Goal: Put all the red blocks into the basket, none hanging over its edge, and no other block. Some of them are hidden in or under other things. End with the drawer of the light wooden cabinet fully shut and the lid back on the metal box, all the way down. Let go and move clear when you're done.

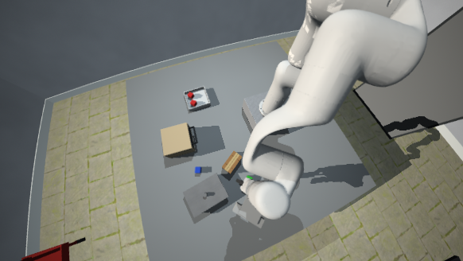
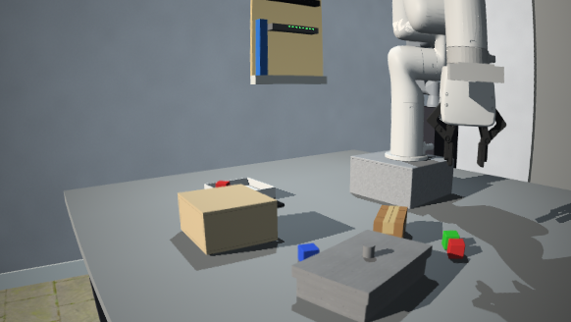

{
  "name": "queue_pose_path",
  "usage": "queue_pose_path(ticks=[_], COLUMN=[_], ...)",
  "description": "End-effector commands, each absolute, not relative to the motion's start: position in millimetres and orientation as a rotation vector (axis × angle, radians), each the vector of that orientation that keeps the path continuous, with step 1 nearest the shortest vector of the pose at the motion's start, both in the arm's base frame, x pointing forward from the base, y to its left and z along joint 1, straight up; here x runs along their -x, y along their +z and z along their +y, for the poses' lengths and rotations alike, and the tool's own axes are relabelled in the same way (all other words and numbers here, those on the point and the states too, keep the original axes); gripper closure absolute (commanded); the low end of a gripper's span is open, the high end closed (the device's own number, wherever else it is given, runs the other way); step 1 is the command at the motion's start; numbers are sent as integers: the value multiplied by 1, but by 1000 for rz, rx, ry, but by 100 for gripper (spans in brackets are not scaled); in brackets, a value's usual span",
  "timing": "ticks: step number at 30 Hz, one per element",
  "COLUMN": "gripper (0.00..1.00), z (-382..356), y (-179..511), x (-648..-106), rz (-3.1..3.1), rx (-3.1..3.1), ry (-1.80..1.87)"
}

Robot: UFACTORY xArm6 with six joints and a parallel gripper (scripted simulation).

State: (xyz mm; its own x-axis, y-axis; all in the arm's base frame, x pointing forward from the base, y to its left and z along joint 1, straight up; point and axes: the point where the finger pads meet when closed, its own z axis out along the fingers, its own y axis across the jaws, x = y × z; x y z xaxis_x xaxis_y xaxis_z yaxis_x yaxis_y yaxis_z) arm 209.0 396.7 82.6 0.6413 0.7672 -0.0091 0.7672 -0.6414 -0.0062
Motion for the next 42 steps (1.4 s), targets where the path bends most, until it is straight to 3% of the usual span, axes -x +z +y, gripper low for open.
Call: queue_pose_path(ticks=[1,26,42], gripper=[40,40,40], z=[398,398,398], y=[84,68,14], x=[-210,-210,-209], rz=[-1328,-1329,-1329], rx=[2842,2842,2842], ry=[11,11,11])
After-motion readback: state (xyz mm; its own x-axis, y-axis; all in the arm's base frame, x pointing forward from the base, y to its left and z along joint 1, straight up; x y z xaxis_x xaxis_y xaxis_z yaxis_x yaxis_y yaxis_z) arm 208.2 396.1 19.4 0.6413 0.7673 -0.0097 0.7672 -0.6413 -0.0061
